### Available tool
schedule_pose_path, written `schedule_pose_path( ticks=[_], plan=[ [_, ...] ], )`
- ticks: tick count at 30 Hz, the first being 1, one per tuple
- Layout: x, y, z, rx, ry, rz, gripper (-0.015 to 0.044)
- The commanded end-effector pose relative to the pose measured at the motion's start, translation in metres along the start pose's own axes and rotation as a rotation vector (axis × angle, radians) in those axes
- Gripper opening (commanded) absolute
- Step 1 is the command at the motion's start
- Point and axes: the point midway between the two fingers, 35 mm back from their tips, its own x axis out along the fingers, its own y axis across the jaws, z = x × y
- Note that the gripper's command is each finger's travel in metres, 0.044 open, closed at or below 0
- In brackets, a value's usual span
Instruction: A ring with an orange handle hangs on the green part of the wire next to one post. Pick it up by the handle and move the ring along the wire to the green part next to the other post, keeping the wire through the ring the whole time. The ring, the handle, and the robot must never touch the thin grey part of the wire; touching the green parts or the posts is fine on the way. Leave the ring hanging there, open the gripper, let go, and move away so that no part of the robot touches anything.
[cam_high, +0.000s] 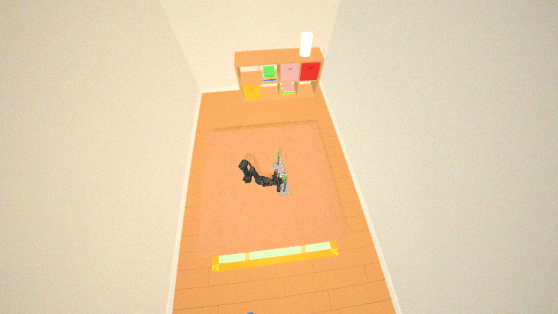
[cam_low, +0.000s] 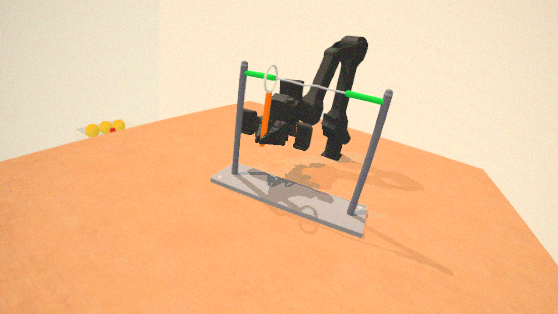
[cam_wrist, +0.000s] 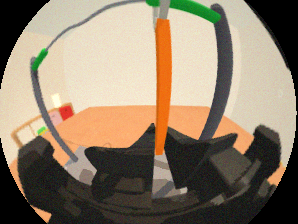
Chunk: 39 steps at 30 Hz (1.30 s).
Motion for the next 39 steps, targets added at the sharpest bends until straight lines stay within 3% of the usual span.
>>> schedule_pose_path(
  ticks=[1,39],
  plan=[
    [-0.001,0.005,0.002,0.0,-0.005,-0.001,-0.015],
    [0.0,0.039,0.003,-0.022,0.003,-0.066,-0.015]
  ],
)
